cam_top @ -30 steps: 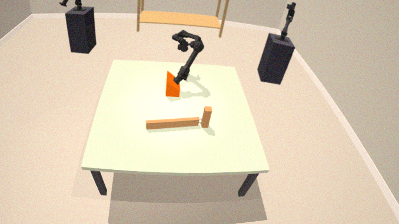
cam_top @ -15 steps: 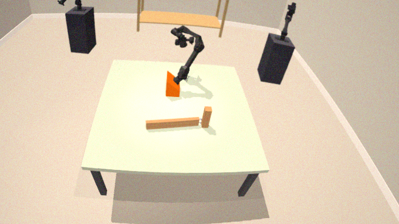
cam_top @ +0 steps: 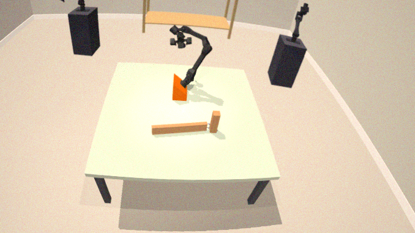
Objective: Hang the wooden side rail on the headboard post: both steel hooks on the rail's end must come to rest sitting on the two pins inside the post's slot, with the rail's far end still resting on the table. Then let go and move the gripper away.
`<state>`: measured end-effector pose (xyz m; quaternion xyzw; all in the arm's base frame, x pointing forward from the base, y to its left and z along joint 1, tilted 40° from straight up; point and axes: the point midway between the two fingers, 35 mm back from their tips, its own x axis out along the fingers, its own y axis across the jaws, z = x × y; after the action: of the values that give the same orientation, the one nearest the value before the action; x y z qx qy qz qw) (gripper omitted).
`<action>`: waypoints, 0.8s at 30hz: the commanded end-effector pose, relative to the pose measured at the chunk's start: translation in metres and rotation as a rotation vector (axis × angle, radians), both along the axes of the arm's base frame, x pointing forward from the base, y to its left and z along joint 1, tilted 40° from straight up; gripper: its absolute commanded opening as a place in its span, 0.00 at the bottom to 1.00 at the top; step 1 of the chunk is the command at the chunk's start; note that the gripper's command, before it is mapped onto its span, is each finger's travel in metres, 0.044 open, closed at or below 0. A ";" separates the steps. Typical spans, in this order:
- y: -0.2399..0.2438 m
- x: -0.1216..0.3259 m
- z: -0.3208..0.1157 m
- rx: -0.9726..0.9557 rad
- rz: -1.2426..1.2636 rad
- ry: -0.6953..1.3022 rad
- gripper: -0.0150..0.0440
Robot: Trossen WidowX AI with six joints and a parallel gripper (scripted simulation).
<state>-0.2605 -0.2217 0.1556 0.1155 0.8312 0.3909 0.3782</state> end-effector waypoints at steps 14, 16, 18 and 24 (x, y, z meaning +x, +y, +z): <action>-0.090 0.157 -0.045 -0.190 0.492 -0.373 1.00; -0.096 0.178 -0.049 -0.203 0.552 -0.419 1.00; -0.096 0.190 -0.051 -0.221 0.552 -0.433 1.00; -0.101 0.245 -0.059 -0.253 0.681 -0.551 1.00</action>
<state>-0.0521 -0.3210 0.1005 -0.2639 0.7577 0.4033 0.4400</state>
